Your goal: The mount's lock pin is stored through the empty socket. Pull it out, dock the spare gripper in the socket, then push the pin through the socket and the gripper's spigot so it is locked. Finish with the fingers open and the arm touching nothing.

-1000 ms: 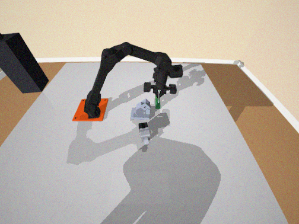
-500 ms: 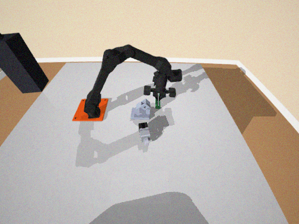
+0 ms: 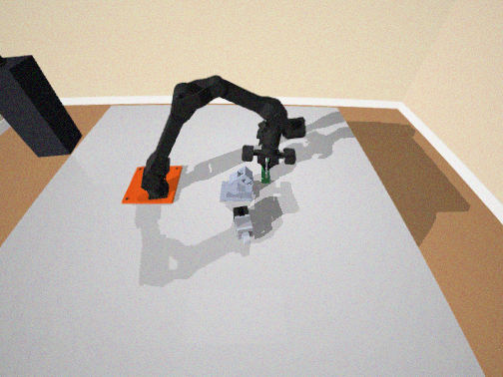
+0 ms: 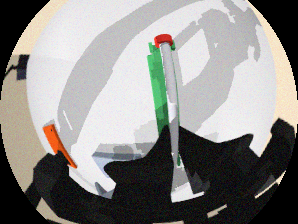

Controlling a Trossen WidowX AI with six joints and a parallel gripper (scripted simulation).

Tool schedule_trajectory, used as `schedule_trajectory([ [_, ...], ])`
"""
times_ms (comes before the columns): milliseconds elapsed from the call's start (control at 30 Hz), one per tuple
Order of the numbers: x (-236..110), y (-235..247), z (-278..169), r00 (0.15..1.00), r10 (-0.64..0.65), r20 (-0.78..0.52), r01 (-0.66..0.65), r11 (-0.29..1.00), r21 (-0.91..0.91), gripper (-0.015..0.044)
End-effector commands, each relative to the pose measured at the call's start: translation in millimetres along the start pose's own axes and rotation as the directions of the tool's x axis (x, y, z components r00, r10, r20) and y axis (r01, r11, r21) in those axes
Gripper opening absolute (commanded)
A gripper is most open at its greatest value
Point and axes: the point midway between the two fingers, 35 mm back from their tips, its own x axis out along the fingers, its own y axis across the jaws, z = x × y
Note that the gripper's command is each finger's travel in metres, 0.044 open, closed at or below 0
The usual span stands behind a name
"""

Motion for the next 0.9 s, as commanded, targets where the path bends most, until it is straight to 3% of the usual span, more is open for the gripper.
schedule_trajectory([
  [0, 5.3, 0.1, -0.9, 1.000, 0.004, -0.001, -0.004, 1.000, -0.006, 0.0000],
  [600, 1.4, -0.2, -0.1, 1.000, -0.002, 0.001, 0.002, 1.000, -0.001, 0.0000],
  [867, 1.4, -0.2, -0.1, 1.000, -0.002, 0.001, 0.002, 1.000, -0.001, 0.0210],
])
